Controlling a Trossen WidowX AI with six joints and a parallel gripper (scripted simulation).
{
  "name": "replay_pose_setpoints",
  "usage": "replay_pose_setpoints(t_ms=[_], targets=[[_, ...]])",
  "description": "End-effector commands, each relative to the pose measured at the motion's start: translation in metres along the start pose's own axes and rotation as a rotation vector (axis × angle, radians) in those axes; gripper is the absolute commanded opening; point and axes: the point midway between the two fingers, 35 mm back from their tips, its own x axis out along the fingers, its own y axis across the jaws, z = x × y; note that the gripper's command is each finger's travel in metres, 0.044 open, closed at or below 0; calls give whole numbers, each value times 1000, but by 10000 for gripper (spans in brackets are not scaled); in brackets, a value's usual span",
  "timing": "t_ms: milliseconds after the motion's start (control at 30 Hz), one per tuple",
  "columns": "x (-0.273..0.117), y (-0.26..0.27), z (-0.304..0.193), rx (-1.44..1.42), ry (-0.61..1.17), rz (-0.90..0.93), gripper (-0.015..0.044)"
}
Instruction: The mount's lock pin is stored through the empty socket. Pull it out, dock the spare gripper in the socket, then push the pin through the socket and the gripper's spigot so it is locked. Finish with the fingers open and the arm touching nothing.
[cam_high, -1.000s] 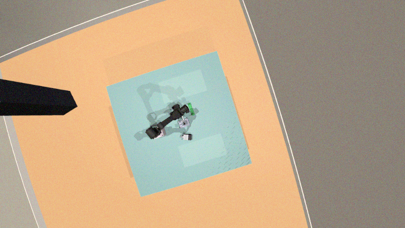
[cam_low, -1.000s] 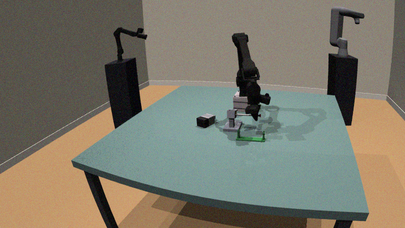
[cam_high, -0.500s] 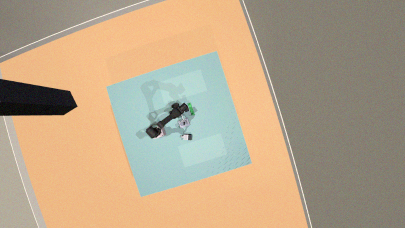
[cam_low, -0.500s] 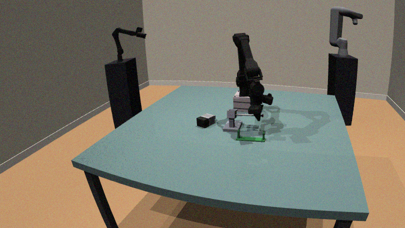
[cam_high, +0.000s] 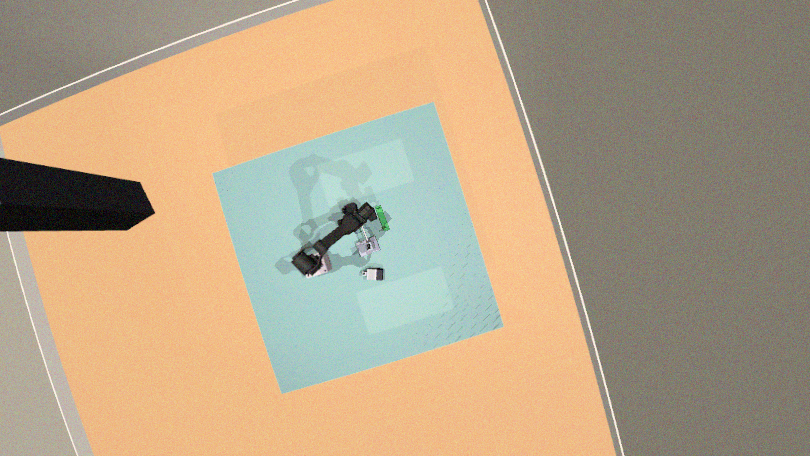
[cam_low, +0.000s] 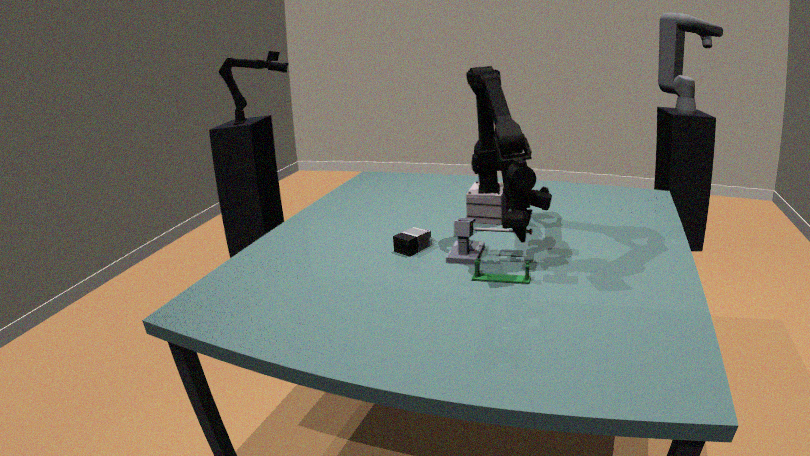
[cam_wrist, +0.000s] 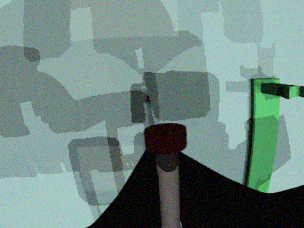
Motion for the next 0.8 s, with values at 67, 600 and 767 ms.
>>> replay_pose_setpoints(t_ms=[67, 600, 767], targets=[[-1, 0, 5, 4, 6, -1, 0], [-3, 0, 20, 4, 8, -1, 0], [-3, 0, 25, 4, 9, -1, 0]])
